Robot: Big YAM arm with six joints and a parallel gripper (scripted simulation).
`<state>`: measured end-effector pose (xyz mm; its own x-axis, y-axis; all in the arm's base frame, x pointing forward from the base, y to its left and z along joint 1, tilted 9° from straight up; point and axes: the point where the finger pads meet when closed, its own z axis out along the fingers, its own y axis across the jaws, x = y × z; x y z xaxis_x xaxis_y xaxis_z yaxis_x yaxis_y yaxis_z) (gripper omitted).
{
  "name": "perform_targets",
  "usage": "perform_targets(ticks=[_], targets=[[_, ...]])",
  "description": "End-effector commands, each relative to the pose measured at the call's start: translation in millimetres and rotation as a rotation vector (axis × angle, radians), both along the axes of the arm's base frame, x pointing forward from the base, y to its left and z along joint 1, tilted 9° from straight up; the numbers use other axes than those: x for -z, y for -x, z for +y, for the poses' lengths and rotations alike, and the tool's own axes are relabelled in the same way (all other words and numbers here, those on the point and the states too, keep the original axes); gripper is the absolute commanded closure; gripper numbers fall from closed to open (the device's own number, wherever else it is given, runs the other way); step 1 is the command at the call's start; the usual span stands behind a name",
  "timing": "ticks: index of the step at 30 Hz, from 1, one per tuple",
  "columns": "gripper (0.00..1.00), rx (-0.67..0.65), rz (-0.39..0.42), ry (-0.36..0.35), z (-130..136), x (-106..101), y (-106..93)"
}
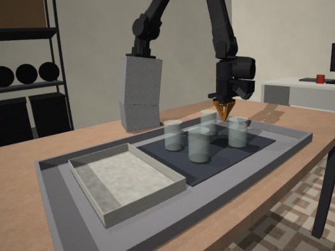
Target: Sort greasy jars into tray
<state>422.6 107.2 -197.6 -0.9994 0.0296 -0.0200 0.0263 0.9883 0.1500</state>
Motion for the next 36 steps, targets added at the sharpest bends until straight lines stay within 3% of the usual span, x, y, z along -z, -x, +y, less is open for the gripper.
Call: perform_targets(ticks=[1, 36], targets=[[1.00, -0.002, -0.023, -0.002, 5.8, -4.1, -12.2], [1.00, -0.002, -0.023, -0.002, 5.7, -4.3, -16.3]])
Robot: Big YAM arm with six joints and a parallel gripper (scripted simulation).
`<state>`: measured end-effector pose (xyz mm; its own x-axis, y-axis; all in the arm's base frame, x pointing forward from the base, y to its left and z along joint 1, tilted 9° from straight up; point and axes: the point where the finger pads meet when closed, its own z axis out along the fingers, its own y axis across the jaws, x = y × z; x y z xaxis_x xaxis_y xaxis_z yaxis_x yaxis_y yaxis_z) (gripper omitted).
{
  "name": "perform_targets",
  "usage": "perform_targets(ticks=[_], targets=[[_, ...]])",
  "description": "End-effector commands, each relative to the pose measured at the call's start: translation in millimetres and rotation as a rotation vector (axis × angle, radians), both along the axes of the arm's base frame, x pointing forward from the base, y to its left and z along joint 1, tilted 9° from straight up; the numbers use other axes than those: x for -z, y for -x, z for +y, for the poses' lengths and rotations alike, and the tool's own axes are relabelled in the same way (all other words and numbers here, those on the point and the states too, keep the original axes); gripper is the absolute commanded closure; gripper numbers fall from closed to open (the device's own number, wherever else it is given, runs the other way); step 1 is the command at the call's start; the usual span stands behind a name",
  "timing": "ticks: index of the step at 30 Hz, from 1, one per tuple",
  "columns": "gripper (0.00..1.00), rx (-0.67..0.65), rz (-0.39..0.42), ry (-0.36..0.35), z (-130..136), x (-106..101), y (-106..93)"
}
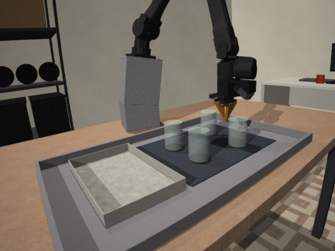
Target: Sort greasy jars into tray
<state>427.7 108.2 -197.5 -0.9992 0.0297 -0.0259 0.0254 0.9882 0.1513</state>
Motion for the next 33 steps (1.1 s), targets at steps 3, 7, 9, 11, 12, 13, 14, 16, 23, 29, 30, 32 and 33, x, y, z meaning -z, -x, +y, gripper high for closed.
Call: perform_targets(ticks=[3, 7, 9, 11, 12, 13, 14, 16, 23, 29, 30, 32, 33], targets=[[1.00, -0.002, -0.017, 0.000, 4.6, -4.2, -11.6], [1.00, -0.002, -0.017, 0.000, 4.6, -4.2, -12.1], [1.00, -0.002, -0.017, 0.000, 4.6, -4.3, -12.4], [1.00, -0.002, -0.017, 0.000, 4.6, -4.3, -12.6], [1.00, -0.002, -0.017, 0.000, 4.6, -4.3, -12.8], [1.00, -0.002, -0.017, 0.000, 4.6, -4.3, -12.9], [1.00, -0.002, -0.017, 0.000, 4.6, -4.3, -13.0], [1.00, -0.002, -0.017, 0.000, 4.6, -4.3, -13.0], [1.00, -0.002, -0.017, 0.000, 4.6, -4.3, -14.0], [1.00, -0.002, -0.017, 0.000, 4.6, -4.4, -14.8], [1.00, -0.002, -0.017, 0.000, 4.5, -4.4, -14.9], [1.00, -0.002, -0.017, 0.000, 4.5, -4.4, -15.0], [1.00, -0.002, -0.017, 0.000, 4.5, -4.4, -15.0]])
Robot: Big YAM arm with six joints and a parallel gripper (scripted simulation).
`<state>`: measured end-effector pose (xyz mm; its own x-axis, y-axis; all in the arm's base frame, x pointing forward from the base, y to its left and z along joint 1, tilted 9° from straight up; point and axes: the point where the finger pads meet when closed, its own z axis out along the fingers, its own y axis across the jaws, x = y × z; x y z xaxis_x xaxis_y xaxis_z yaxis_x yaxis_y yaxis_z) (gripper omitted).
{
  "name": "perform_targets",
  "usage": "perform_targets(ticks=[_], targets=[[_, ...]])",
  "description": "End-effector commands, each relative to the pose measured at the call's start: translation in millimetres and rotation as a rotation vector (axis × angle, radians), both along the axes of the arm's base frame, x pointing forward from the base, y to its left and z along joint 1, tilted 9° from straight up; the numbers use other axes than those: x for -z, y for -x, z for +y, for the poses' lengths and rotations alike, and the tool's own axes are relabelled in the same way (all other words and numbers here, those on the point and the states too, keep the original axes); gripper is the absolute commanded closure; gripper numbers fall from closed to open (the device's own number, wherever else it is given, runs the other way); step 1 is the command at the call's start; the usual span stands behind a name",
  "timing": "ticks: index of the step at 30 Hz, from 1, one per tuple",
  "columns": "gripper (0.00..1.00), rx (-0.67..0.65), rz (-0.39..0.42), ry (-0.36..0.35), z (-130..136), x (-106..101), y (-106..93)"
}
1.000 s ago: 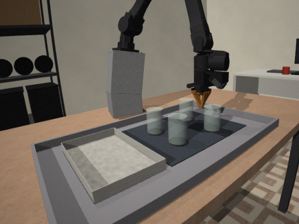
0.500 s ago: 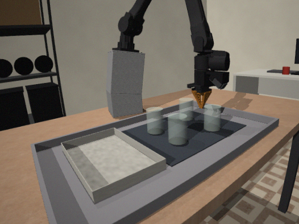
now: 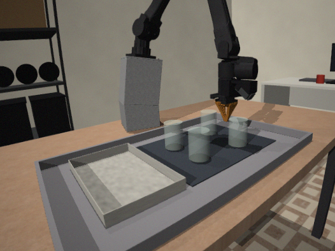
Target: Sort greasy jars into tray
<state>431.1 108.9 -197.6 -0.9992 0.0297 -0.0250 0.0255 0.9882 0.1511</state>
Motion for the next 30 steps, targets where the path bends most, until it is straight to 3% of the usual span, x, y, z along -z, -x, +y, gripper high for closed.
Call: perform_targets(ticks=[1, 30], targets=[[1.00, -0.002, -0.018, -0.001, 3.9, -4.4, -11.8], [1.00, -0.002, -0.018, -0.001, 3.8, -4.6, -15.4]])
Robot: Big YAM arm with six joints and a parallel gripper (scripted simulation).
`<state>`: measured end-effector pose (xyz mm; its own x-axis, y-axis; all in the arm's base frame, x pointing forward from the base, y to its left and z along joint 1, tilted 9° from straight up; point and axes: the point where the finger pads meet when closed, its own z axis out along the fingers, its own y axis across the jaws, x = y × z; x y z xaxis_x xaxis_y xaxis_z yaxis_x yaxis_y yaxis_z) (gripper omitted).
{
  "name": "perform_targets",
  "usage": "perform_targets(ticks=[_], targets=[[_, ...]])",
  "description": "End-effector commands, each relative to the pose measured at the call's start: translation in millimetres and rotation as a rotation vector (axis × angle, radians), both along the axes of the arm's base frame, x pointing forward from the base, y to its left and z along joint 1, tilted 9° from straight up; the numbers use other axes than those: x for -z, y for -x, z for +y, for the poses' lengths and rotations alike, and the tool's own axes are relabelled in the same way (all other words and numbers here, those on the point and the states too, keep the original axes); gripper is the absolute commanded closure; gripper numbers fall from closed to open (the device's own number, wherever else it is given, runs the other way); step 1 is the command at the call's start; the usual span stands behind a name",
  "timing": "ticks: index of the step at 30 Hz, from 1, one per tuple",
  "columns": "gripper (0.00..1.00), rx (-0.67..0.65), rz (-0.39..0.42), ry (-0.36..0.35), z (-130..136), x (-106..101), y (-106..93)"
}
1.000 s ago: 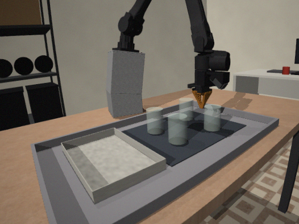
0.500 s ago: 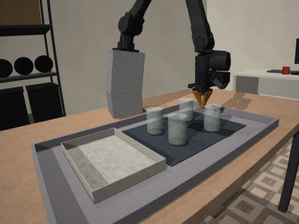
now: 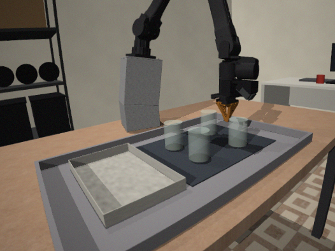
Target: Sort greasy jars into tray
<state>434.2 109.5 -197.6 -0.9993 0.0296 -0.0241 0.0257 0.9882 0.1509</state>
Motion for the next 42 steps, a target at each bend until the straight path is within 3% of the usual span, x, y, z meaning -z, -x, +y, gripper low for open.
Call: perform_targets(ticks=[1, 42], targets=[[1.00, -0.002, -0.019, -0.001, 3.2, -4.6, -12.4], [1.00, -0.002, -0.019, -0.001, 3.0, -4.8, -17.1]])
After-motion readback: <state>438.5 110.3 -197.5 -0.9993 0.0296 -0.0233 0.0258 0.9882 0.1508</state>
